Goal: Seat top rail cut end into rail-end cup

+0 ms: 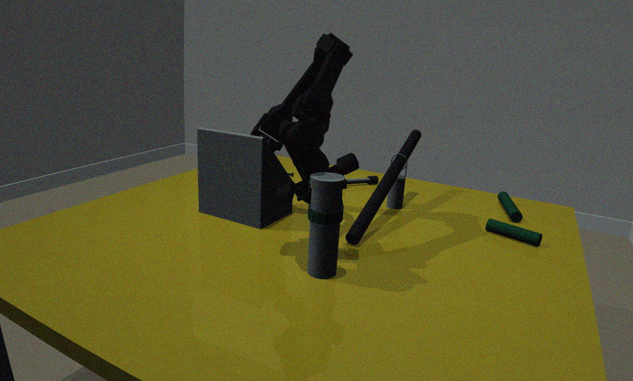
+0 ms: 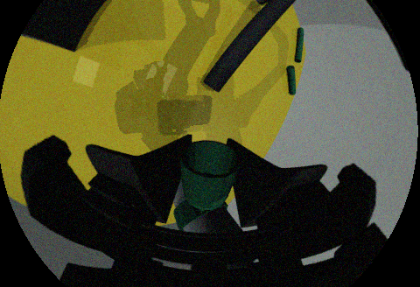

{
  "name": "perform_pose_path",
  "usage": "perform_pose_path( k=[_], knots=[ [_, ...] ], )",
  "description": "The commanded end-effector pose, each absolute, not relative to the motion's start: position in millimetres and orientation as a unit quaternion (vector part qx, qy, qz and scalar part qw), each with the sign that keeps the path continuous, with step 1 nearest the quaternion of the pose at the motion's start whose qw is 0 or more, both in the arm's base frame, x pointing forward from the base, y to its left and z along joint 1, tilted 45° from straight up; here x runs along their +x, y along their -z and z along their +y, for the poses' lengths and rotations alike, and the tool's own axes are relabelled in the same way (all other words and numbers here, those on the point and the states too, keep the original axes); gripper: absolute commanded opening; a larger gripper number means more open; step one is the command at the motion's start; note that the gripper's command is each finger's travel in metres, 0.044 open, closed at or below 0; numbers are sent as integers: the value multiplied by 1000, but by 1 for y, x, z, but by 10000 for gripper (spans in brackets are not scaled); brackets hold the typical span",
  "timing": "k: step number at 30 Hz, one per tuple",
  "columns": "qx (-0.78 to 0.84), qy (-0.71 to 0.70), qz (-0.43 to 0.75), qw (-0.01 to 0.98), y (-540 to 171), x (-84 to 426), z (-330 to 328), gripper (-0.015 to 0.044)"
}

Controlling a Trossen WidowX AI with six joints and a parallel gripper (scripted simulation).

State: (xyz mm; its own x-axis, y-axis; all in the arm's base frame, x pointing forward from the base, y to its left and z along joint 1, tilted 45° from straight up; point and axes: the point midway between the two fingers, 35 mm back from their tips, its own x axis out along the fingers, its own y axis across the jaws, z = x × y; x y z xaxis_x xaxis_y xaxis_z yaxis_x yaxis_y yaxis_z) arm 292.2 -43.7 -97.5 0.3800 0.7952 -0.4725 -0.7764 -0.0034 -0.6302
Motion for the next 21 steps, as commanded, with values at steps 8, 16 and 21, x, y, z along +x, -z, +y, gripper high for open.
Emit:
perform_pose_path(
  k=[8, 16, 21],
  knots=[
    [-423, -549, 24, 721, 96, 298, -40, 0],
    [-413, -542, 48, 731, 94, 303, -39, 0],
    [-406, -538, 62, 736, 94, 306, -38, 0]
  ],
)
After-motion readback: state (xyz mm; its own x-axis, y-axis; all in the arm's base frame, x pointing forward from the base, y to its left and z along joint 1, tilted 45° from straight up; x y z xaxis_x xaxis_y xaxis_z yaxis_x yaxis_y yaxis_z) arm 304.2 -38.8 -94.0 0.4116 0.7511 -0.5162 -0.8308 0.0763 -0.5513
